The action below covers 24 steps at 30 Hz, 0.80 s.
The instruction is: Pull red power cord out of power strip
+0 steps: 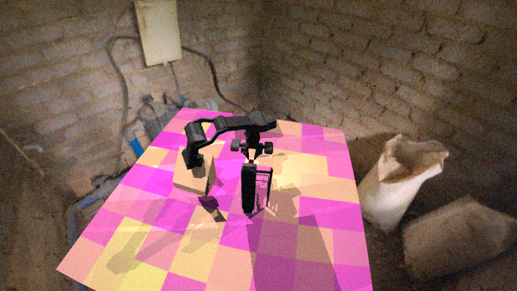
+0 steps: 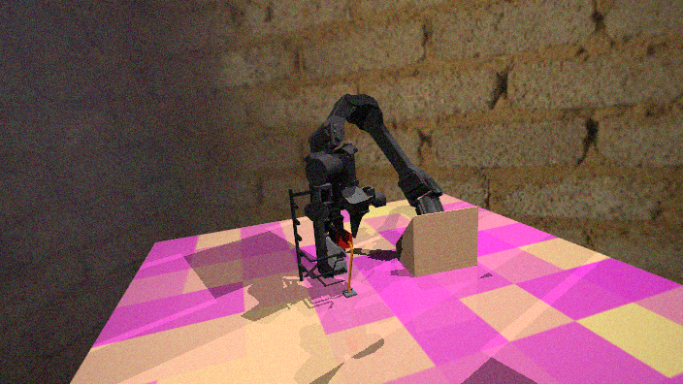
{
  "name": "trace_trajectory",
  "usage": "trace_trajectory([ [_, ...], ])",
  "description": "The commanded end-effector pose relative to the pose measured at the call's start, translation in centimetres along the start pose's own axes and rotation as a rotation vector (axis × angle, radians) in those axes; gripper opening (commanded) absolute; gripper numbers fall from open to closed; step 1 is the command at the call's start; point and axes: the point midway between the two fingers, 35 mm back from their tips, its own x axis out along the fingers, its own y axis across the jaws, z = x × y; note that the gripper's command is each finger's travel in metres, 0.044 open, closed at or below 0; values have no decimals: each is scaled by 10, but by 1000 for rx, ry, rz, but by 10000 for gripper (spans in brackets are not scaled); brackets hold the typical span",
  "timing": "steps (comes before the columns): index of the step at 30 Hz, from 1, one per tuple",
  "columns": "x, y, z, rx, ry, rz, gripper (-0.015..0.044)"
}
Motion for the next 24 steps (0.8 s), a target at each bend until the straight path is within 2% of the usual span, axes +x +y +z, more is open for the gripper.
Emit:
trace_trajectory([
  [1,1,-1,-4,5,-2,-4,131],
  [9,1,-1,-4,5,-2,-4,341],
  [13,-5,-2,19,4,-6,-5,440],
  [17,-12,-1,55,5,-7,-5,440],
  [24,-12,-1,57,5,-7,-5,440],
])
